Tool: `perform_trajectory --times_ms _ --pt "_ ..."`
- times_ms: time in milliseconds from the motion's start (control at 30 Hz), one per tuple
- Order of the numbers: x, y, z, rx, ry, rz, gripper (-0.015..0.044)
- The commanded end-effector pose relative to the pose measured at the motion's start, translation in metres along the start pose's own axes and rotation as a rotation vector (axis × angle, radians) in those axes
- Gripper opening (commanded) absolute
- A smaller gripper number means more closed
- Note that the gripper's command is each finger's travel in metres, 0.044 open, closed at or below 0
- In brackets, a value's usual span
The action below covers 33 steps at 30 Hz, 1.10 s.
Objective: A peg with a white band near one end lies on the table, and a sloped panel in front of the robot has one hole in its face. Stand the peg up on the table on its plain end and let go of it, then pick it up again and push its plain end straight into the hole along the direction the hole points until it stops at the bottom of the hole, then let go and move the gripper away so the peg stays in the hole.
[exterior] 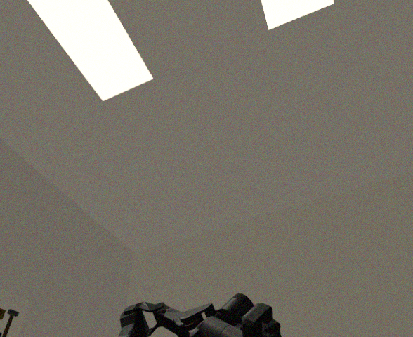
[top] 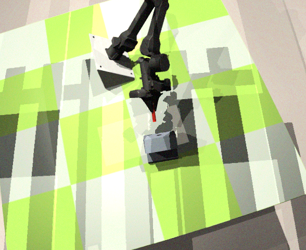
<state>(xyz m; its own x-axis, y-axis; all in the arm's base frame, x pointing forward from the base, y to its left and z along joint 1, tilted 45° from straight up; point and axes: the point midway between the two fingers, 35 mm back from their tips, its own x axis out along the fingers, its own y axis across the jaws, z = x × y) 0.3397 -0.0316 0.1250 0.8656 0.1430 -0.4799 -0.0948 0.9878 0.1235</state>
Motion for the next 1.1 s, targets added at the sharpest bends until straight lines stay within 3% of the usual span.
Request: perform_trajectory --times_ms 0,1067 --pt "0.003 -0.001 0.002 0.001 -0.01 -0.007 0.0" --pt "0.029 0.001 0.009 -0.025 -0.073 -0.021 0.0"
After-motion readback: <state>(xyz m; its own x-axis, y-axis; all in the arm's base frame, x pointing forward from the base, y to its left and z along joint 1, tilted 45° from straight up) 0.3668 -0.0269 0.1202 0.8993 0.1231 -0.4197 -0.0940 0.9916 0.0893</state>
